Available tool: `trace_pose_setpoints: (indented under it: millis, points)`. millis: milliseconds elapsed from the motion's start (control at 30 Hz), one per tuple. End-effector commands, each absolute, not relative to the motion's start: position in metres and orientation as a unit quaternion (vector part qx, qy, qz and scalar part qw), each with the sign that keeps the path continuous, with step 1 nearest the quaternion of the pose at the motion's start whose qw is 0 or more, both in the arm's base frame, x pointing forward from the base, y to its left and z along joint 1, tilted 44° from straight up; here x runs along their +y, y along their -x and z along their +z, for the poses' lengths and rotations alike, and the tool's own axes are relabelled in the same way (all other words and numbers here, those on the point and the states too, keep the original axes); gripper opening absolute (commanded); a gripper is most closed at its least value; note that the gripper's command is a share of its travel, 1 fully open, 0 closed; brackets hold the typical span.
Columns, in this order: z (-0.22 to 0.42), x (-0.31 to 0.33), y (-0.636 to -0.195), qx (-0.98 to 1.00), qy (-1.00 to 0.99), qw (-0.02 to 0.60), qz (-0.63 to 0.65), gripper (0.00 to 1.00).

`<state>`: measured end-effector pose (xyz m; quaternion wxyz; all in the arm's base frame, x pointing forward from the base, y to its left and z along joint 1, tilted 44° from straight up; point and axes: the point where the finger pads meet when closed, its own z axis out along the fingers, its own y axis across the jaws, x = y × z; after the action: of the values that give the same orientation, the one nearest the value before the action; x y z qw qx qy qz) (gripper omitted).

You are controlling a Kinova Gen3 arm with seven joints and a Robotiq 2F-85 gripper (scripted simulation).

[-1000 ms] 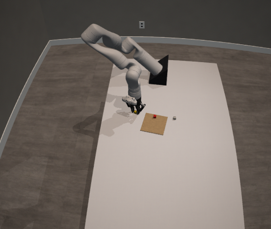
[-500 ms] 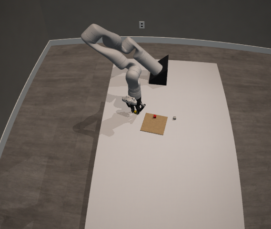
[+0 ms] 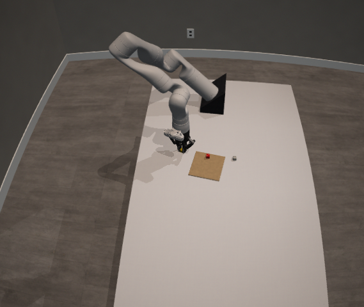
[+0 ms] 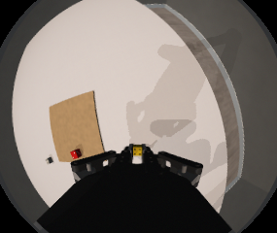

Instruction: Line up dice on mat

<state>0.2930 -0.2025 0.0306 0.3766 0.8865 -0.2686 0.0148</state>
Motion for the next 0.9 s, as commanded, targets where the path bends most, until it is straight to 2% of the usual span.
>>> trace_pose_setpoints:
  millis: [0, 867]
  points:
    - [0.0307, -0.2023, -0.2933, -0.268, -0.887, 0.376, 0.015, 0.11]
    - [0.0366, -0.1968, -0.2948, -0.268, -0.887, 0.376, 0.015, 0.11]
